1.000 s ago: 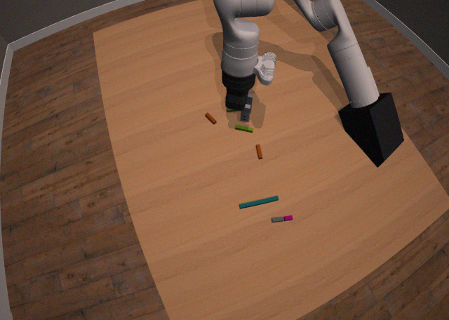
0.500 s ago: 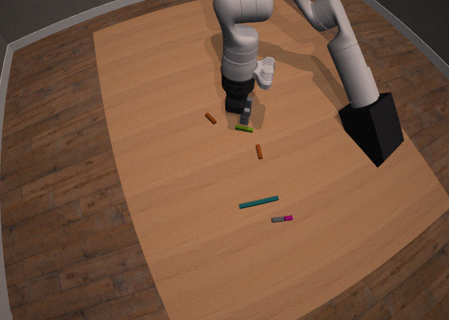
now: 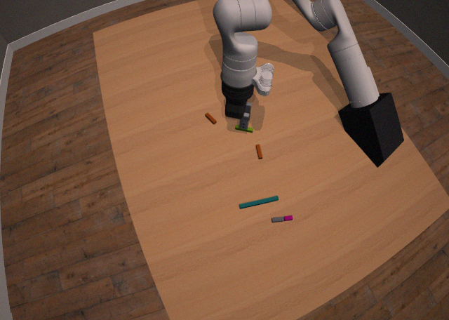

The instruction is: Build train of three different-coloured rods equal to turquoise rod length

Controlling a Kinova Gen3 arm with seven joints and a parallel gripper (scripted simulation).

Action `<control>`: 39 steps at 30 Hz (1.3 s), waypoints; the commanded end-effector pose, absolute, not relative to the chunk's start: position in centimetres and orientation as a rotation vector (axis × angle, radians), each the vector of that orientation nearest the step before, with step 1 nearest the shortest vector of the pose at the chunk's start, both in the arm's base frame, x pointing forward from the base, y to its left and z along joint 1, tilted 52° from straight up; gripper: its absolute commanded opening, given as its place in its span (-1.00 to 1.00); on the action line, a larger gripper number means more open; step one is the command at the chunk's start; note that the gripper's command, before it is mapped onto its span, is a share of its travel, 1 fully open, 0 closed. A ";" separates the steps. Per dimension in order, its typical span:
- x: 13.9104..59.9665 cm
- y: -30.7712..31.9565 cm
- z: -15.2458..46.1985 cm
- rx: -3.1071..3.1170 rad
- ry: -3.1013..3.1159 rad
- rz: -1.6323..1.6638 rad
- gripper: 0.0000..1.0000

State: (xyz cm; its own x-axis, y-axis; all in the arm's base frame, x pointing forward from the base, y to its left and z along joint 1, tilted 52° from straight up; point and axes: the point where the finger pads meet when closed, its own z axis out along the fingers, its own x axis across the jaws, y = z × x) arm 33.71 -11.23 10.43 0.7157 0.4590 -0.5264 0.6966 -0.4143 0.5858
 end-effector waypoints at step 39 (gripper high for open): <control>33.6 -12.5 9.5 2.082 0.875 -0.368 0.07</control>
